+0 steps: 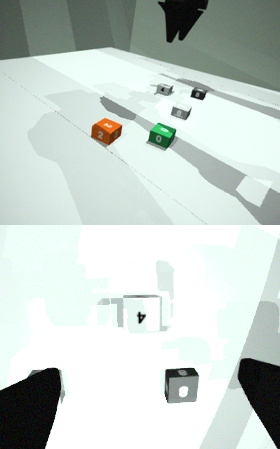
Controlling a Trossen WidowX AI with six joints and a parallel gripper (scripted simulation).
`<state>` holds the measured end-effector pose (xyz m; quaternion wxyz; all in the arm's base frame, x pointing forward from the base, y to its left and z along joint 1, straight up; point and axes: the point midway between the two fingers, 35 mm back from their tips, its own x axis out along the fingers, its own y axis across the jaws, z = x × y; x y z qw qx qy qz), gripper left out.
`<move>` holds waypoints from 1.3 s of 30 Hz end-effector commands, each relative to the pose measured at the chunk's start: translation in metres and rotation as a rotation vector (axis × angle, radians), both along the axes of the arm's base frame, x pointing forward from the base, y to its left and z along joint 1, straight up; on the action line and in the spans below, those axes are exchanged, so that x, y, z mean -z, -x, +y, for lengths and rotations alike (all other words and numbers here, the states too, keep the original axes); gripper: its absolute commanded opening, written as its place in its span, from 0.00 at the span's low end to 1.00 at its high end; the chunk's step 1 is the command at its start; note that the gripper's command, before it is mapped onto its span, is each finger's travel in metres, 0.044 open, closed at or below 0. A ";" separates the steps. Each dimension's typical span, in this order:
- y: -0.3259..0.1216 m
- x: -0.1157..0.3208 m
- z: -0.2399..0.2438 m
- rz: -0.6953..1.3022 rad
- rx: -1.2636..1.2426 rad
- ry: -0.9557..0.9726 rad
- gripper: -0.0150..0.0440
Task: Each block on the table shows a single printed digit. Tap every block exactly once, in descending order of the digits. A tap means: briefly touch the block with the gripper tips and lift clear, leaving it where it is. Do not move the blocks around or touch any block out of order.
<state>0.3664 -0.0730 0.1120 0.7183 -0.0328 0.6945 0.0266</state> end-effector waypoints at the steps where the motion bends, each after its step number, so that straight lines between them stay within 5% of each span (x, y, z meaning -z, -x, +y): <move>1: 0.016 0.000 -0.014 0.001 -0.002 0.000 0.93; 6: 0.076 0.002 -0.054 0.007 -0.001 0.004 0.93; 11: 0.084 0.003 -0.058 0.008 -0.001 0.004 0.93; 18: 0.082 0.082 -0.058 0.008 -0.001 0.004 0.62; 26: 0.082 0.084 -0.058 0.008 -0.001 0.004 0.29; 39: 0.082 0.088 -0.058 0.008 -0.001 0.004 0.29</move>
